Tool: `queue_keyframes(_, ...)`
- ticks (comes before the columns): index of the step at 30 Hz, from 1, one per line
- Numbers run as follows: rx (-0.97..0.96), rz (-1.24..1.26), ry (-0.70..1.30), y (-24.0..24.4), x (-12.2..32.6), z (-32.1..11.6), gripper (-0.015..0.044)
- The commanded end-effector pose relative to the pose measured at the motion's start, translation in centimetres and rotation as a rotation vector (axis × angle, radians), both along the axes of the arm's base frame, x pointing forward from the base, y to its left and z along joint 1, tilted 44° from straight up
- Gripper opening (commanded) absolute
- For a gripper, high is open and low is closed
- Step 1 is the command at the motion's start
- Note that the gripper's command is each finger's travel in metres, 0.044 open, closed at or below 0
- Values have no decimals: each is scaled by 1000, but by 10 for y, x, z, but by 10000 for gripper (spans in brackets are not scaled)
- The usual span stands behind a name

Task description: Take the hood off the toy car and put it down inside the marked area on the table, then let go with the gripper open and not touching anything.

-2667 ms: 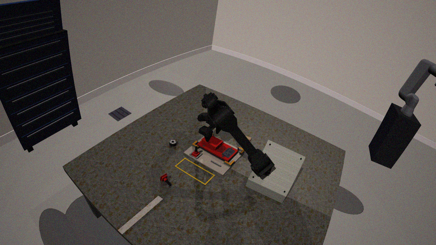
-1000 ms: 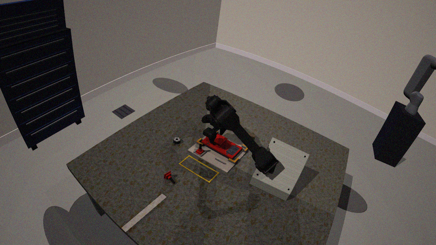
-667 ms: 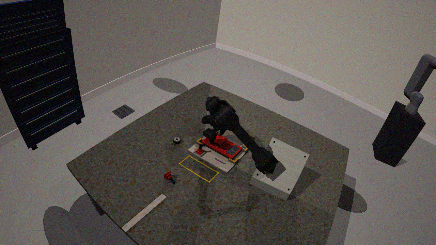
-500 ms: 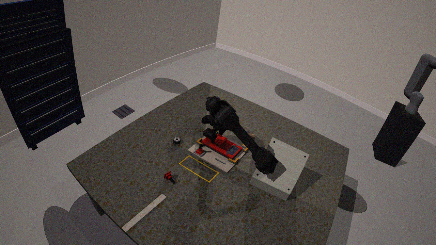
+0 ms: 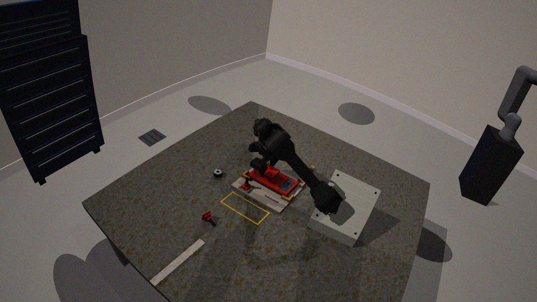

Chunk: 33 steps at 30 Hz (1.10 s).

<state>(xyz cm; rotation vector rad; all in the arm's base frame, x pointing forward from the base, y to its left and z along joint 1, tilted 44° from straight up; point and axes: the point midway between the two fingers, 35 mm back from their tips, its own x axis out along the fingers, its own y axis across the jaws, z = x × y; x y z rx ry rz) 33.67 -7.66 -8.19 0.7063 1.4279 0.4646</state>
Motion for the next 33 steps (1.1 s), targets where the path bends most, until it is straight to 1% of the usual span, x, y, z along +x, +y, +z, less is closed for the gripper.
queue_keyframes(1, -2, 4, -2, -2, 0, 2, 12)
queue_keyframes(2, -2, 4, -2, -2, 0, 3, 0)
queue_keyframes(33, -3, 3, -1, -16, -2, 17, 0)
